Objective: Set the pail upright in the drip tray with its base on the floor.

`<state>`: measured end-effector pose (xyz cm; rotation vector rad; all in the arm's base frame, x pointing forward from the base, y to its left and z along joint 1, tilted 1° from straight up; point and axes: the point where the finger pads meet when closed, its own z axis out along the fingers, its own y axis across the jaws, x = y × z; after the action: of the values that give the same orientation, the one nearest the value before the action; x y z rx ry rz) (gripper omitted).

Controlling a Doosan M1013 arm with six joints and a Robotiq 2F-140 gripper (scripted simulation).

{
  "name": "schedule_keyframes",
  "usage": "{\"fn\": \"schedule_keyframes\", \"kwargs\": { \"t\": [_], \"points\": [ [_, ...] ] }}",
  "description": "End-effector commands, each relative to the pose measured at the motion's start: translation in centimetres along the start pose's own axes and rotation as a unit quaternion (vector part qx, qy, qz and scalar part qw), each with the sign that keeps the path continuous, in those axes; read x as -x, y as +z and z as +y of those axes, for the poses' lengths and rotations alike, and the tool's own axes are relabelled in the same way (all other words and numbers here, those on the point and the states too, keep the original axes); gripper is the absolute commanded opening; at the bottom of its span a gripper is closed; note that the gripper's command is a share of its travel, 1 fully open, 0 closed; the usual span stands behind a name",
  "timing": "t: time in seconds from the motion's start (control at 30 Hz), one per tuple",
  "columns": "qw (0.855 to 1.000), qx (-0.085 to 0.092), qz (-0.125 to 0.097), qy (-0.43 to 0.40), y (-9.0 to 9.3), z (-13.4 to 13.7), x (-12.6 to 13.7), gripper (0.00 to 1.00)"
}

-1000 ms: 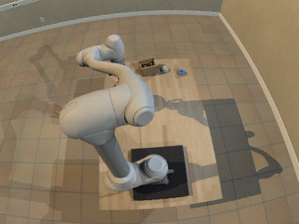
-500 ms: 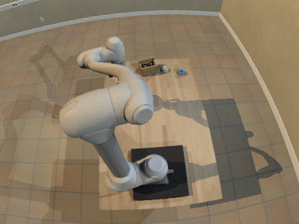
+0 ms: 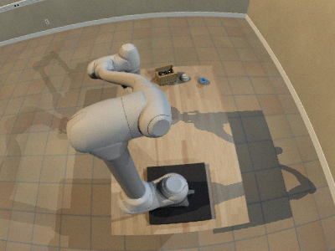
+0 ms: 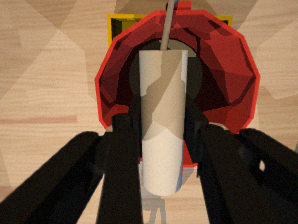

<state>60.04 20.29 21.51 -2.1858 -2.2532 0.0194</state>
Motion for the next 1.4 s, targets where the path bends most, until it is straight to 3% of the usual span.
{"fn": "schedule_keyframes", "kwargs": {
  "t": [0.0, 1.37],
  "points": [
    [1.0, 0.001, 0.003, 0.001, 0.5, 0.0, -0.4, 0.1],
    [1.0, 0.001, 0.003, 0.001, 2.1, 0.0, -0.5, 0.1]
  ]
}}
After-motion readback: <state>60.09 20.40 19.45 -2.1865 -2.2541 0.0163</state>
